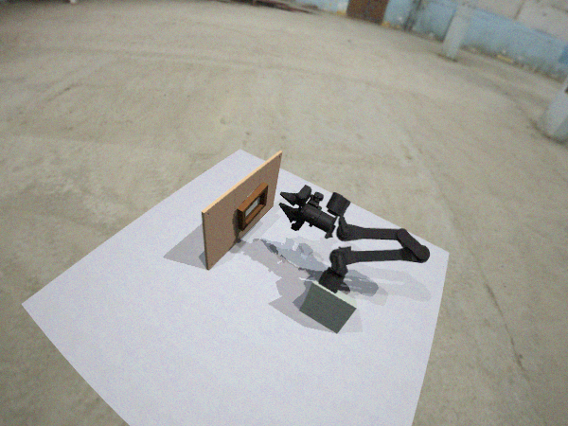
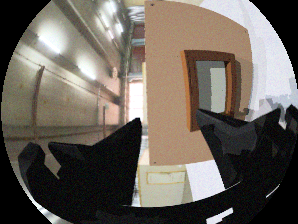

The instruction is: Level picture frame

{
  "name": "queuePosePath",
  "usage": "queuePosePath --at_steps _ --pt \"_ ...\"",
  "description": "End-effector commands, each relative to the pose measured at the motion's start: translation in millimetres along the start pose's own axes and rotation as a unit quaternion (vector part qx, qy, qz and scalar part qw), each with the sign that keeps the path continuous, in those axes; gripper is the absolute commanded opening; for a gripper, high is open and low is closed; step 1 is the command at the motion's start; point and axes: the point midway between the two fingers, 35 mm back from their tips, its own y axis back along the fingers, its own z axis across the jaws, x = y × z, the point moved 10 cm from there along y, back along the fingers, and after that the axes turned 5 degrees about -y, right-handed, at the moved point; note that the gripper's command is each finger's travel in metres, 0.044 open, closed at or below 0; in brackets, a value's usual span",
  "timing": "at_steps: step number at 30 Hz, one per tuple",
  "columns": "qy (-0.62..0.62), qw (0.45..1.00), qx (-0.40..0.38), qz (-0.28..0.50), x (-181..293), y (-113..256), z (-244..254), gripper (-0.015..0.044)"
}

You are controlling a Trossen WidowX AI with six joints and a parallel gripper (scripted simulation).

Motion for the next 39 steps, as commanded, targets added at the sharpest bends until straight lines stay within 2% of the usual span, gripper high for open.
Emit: queuePosePath --at_steps 1,16,39 --pt "0.004 1.0 0.002 0.002 -1.4 -15.4 -5.5 0.026" --pt "0.005 1.0 0.001 0.001 5.8 -67.0 -56.2 0.026" --pt "0.005 1.0 0.001 0.0 6.0 -76.8 -59.2 0.026"
